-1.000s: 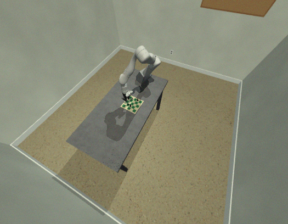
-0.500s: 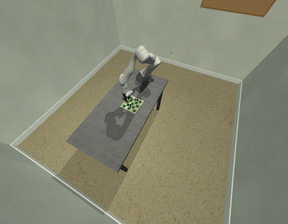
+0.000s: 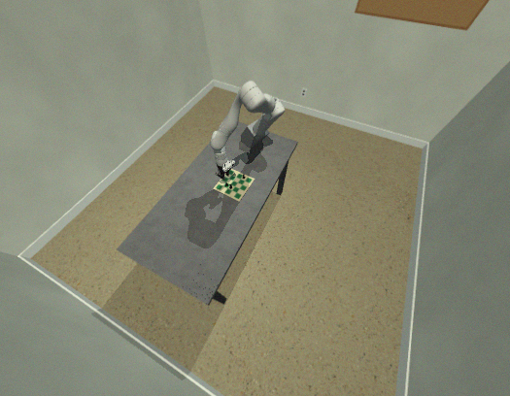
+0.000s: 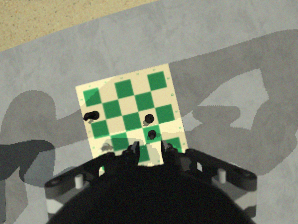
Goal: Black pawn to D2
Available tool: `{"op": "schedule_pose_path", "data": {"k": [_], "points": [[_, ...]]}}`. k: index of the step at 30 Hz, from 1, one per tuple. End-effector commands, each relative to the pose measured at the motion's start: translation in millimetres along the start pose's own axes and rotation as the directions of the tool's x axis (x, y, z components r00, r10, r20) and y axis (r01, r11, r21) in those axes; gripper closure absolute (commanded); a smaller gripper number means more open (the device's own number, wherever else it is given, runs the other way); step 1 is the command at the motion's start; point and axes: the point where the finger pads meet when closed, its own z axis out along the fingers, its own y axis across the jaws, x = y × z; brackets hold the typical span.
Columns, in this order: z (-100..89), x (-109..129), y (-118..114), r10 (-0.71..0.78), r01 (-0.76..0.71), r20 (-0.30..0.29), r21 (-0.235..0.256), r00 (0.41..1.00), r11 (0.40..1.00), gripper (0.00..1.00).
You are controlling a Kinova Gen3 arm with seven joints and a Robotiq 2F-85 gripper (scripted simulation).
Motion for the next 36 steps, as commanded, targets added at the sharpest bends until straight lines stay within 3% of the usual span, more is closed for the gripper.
{"op": "schedule_pose_path", "data": {"k": [1, 36], "points": [[3.1, 0, 2, -0.006, 0.006, 0.002, -0.006, 1.000, 1.000, 0.66], [44.6, 0, 3, -0.007, 0.007, 0.003, -0.007, 1.000, 1.000, 0.66]]}}
